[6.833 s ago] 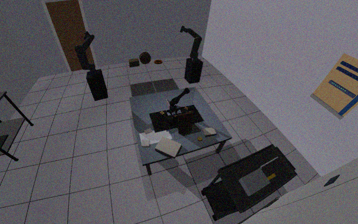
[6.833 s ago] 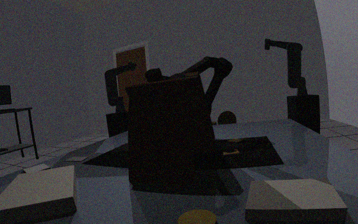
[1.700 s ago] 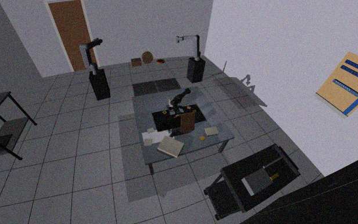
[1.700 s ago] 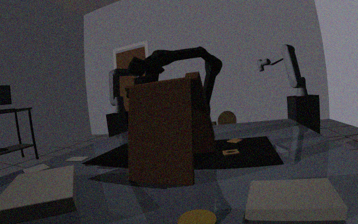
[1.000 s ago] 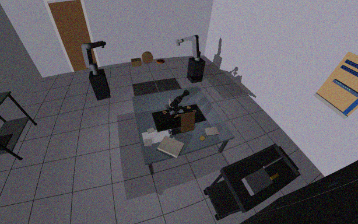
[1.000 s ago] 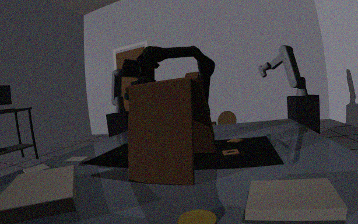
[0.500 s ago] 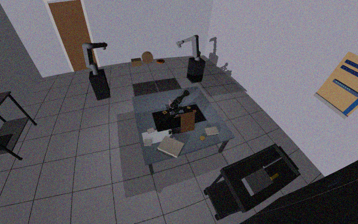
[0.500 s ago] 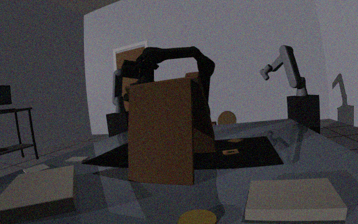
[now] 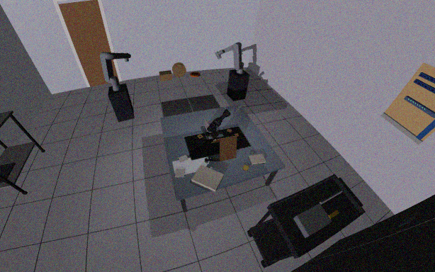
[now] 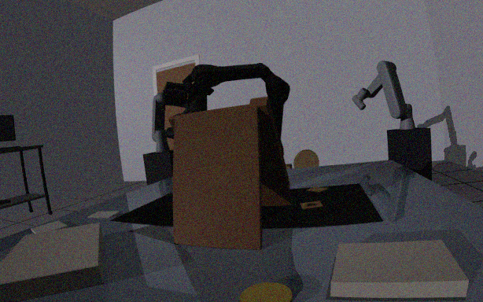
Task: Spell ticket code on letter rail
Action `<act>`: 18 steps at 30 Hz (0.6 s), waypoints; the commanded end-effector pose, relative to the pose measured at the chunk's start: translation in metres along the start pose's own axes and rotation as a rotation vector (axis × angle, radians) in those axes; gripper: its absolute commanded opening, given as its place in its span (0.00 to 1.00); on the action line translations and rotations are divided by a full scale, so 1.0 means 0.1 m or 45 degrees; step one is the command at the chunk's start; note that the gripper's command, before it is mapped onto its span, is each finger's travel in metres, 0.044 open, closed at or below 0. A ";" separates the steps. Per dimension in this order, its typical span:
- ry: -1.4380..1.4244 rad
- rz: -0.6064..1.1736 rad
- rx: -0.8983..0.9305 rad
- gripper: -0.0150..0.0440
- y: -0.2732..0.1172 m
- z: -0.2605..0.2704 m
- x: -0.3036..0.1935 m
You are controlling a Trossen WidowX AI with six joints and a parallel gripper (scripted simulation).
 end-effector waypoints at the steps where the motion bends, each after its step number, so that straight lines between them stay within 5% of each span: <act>1: 0.006 -0.004 0.001 0.25 0.02 0.00 0.02; 18: 0.006 -0.005 0.002 0.25 0.08 -0.01 0.07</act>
Point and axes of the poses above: the point midway between the two fingers, 35 mm back from their tips, its own y axis out along the fingers, its own z axis across the jaws, x = y × z, the point moved 10 cm from there along -y, back along the fingers, and after that the axes turned 9 degrees about -y, right-handed, at the moved point
